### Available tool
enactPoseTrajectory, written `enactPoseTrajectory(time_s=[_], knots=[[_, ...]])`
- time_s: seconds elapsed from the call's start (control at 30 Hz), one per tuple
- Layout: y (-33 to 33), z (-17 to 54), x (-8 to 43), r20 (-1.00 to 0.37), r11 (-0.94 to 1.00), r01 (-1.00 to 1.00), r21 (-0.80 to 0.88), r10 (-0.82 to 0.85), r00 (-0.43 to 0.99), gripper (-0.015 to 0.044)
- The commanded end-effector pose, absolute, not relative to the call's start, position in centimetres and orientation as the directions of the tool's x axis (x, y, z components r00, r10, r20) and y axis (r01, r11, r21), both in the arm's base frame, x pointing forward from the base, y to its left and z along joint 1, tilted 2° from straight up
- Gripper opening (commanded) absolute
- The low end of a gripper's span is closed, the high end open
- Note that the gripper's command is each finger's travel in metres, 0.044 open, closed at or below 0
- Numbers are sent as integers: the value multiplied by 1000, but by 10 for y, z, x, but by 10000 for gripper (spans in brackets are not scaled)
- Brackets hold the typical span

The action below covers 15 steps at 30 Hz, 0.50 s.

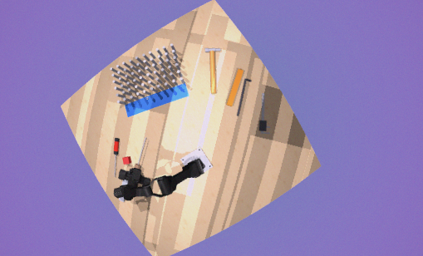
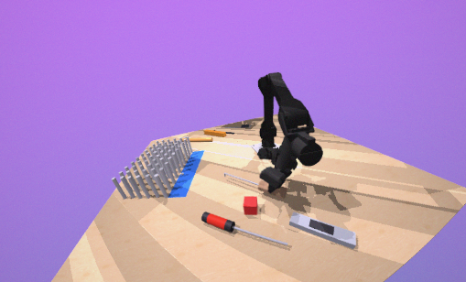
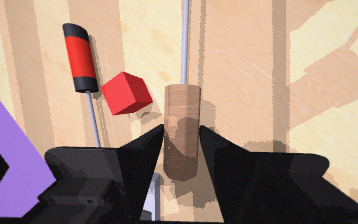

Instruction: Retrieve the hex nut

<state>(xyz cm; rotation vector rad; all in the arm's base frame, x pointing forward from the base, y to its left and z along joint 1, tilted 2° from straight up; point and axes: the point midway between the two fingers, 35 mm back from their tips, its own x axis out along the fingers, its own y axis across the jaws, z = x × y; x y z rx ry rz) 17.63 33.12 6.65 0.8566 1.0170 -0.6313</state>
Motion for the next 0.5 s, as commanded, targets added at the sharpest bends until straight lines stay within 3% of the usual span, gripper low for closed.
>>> enactPoseTrajectory(time_s=[0.0, 0.47], knots=[[330, 64, 177, -909, 533, 785, 316, -67, 411, 0], [328, 55, 177, -909, 533, 785, 316, -67, 411, 0]])
